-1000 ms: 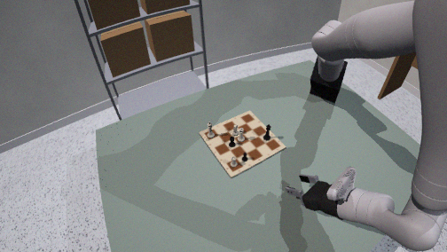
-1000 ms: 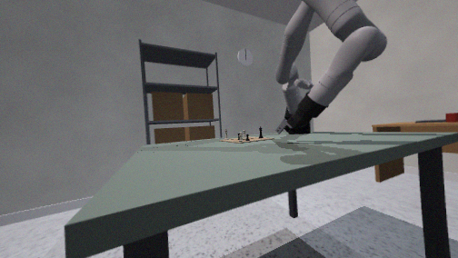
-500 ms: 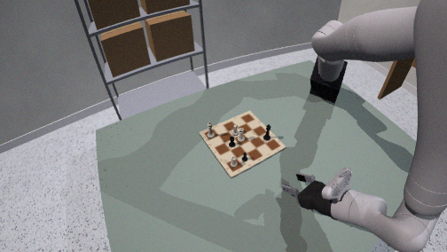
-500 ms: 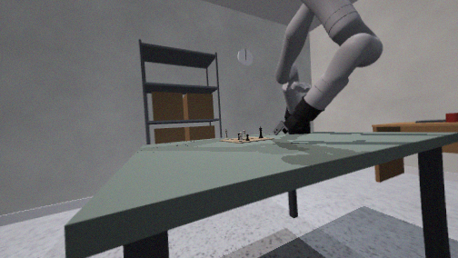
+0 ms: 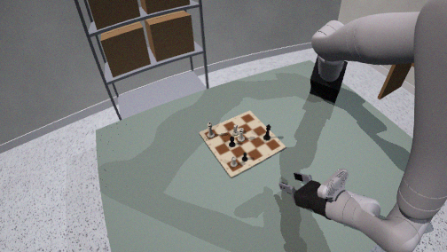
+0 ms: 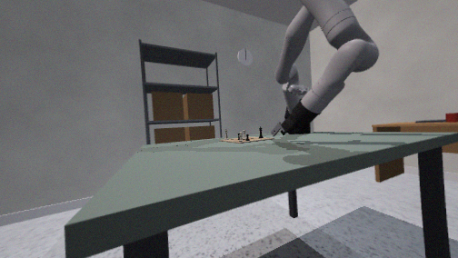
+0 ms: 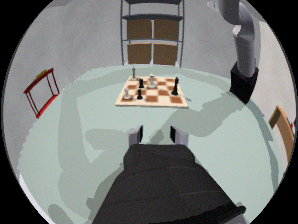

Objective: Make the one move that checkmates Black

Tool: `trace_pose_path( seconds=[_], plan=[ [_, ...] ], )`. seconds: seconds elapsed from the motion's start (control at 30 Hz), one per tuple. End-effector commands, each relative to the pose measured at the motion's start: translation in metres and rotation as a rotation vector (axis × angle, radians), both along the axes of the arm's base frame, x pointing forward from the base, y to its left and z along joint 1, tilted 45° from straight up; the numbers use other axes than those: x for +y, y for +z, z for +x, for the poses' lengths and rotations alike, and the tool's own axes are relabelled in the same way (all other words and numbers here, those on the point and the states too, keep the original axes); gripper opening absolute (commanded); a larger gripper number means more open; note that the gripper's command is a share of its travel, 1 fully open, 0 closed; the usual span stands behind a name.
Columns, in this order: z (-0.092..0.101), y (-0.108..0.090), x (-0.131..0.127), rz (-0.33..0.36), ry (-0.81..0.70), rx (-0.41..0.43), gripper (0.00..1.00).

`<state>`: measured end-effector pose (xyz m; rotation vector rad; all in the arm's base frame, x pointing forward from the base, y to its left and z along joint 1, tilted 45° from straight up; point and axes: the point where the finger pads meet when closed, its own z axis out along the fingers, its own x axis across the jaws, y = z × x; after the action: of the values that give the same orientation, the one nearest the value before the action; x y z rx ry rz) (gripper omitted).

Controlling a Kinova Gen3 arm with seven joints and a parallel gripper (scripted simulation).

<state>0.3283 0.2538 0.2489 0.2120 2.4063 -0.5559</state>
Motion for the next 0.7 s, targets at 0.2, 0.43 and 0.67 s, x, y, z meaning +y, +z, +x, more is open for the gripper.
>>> trace_pose_path(
  seconds=[0.2,0.43,0.67],
  plan=[
    [0.0029,-0.0027,-0.0036,0.006,-0.026,-0.004,1.0],
    [0.0047,-0.0046,-0.0058,0.01,-0.042,-0.007,1.0],
    [0.005,-0.0049,-0.0061,0.011,-0.045,-0.007,1.0]
  ],
)
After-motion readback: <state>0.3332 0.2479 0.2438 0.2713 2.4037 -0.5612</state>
